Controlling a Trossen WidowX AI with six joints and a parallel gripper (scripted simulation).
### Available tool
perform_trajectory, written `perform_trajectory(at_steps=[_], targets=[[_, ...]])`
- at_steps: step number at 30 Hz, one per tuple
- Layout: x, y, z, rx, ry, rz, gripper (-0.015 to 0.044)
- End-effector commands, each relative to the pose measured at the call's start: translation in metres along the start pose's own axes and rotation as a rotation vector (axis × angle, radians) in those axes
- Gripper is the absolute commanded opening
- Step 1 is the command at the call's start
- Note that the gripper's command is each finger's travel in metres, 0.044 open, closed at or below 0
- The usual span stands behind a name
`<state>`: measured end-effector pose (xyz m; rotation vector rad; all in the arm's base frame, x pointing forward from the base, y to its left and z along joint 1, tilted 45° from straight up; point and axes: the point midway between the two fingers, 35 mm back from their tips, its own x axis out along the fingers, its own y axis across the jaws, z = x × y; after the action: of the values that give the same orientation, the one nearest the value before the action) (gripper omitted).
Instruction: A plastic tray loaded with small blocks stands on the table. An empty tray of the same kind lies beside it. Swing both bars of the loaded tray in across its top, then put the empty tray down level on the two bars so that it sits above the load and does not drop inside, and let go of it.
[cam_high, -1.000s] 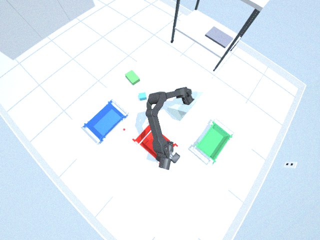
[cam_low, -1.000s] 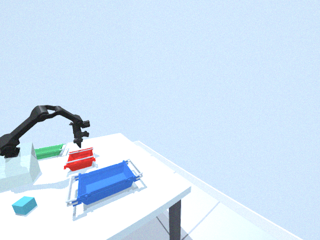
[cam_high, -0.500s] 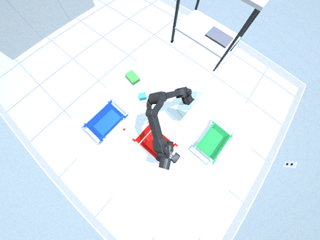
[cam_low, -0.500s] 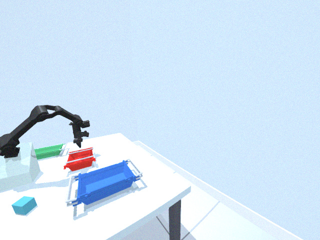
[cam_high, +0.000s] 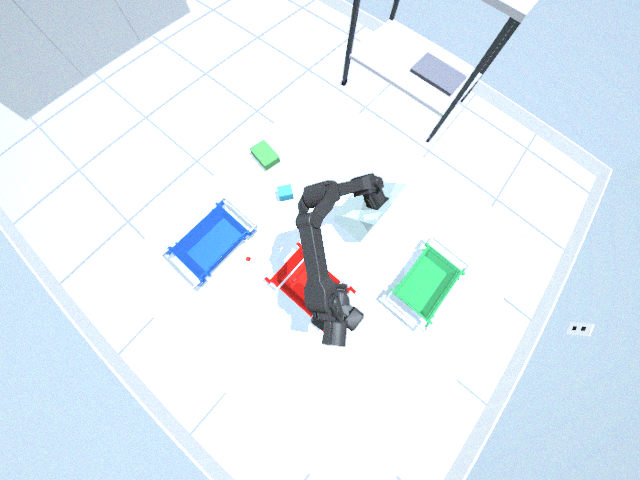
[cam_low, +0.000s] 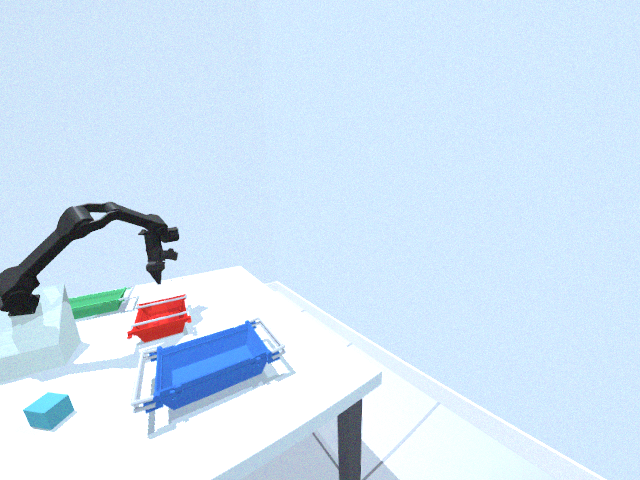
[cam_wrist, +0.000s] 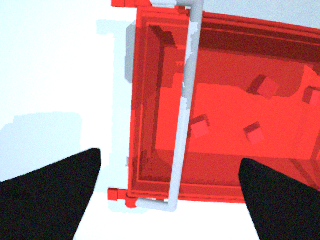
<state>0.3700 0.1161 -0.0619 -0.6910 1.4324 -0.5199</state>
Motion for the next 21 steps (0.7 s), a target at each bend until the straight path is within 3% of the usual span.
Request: perform_trajectory(at_steps=[1, 5, 6, 8, 21], targets=[[-0.07, -0.001, -0.003, 0.006, -0.014, 0.011, 0.044], [-0.096, -0.003, -0.009, 0.007, -0.013, 0.009, 0.044], [-0.064, 0.004, -0.004, -0.004, -0.017, 0.007, 0.044], [-0.063, 0.026, -0.018, -0.005, -0.02, 0.019, 0.044], [-0.027, 0.159, -0.177, -0.011, -0.013, 0.075, 0.044]])
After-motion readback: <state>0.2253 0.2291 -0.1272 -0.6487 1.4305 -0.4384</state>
